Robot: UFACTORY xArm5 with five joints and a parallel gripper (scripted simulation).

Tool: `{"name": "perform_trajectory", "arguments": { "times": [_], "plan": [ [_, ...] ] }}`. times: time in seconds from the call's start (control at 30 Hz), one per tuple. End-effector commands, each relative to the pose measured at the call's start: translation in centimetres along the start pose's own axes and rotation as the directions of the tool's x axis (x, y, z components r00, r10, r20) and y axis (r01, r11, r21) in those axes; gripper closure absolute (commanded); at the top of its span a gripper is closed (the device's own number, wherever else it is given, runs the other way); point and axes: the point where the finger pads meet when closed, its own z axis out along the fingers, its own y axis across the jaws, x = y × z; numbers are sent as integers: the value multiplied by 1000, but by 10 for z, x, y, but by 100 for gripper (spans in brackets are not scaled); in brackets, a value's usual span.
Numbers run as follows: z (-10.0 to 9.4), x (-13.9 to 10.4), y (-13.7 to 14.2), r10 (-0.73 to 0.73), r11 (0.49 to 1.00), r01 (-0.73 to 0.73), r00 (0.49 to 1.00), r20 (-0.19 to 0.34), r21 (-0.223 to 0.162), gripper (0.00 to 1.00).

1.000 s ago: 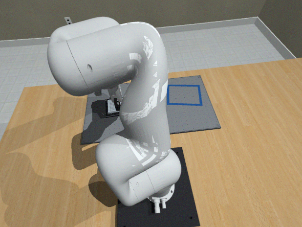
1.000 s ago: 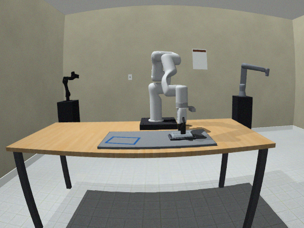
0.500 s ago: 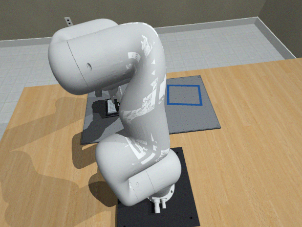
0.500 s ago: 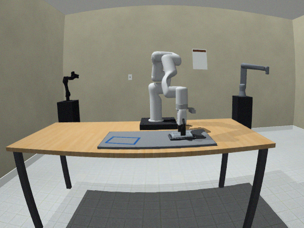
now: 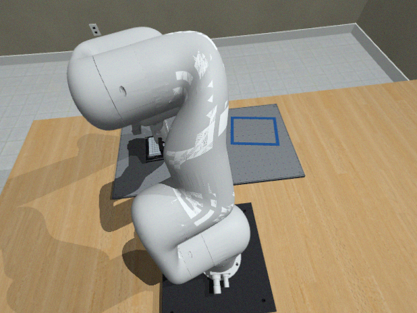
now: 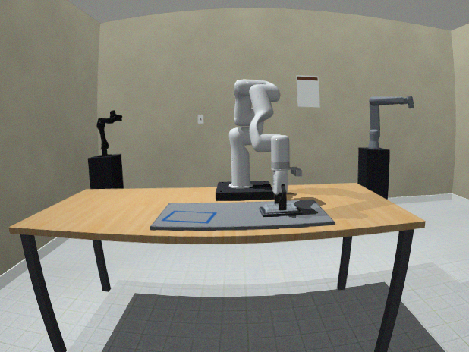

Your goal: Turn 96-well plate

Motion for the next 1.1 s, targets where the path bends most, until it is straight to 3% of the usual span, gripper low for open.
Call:
{"name": "perform_trajectory", "arguments": {
  "times": [0.0, 0.17, 0.2, 1.07],
  "plan": [
    [-1, 0, 1, 0, 1000, 0, 1000, -4, -3, 0],
    [-1, 0, 1, 0, 1000, 0, 1000, -4, -3, 0],
    [-2, 0, 1, 0, 1000, 0, 1000, -4, -3, 100],
    [-2, 0, 1, 0, 1000, 0, 1000, -4, -3, 100]
  ]
}}
